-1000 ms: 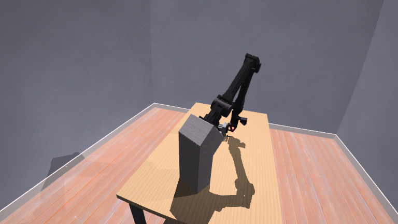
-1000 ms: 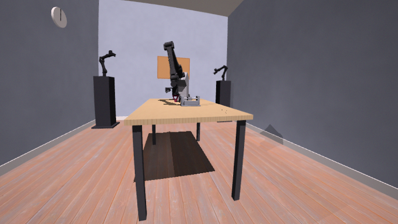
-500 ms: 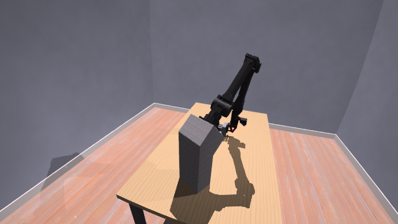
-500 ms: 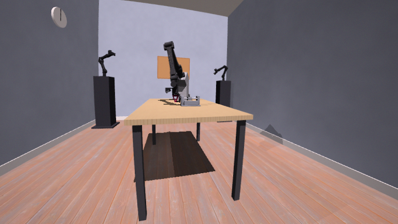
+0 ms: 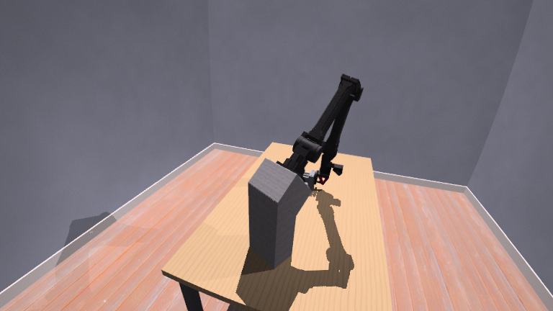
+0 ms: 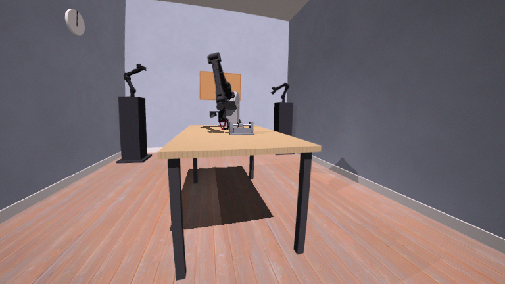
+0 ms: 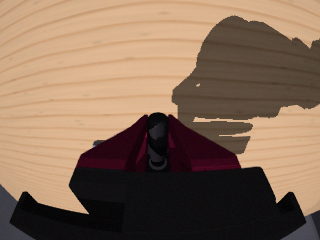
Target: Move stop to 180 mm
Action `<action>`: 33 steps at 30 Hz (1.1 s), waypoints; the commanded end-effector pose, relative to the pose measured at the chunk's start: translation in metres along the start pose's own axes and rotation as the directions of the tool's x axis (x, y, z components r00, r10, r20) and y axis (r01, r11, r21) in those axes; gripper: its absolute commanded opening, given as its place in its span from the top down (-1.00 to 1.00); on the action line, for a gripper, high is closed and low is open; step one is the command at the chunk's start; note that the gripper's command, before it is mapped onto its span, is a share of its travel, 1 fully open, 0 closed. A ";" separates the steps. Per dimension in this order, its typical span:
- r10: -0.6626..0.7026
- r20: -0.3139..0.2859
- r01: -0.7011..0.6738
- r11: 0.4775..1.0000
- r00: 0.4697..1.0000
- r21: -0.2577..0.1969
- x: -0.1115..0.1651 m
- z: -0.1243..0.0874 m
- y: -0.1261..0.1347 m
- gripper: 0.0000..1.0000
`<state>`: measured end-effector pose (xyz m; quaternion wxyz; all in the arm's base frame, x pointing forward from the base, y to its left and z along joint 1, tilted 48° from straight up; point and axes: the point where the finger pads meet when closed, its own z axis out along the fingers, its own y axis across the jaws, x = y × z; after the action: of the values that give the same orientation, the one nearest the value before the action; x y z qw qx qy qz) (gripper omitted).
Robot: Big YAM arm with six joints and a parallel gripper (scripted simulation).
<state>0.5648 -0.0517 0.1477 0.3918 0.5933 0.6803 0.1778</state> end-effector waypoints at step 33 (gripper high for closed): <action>0.006 0.017 -0.007 0.999 1.000 0.043 -0.010 -0.021 -0.047 0.87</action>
<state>0.5382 -0.0559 0.1344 0.3876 0.5956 0.6818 0.1739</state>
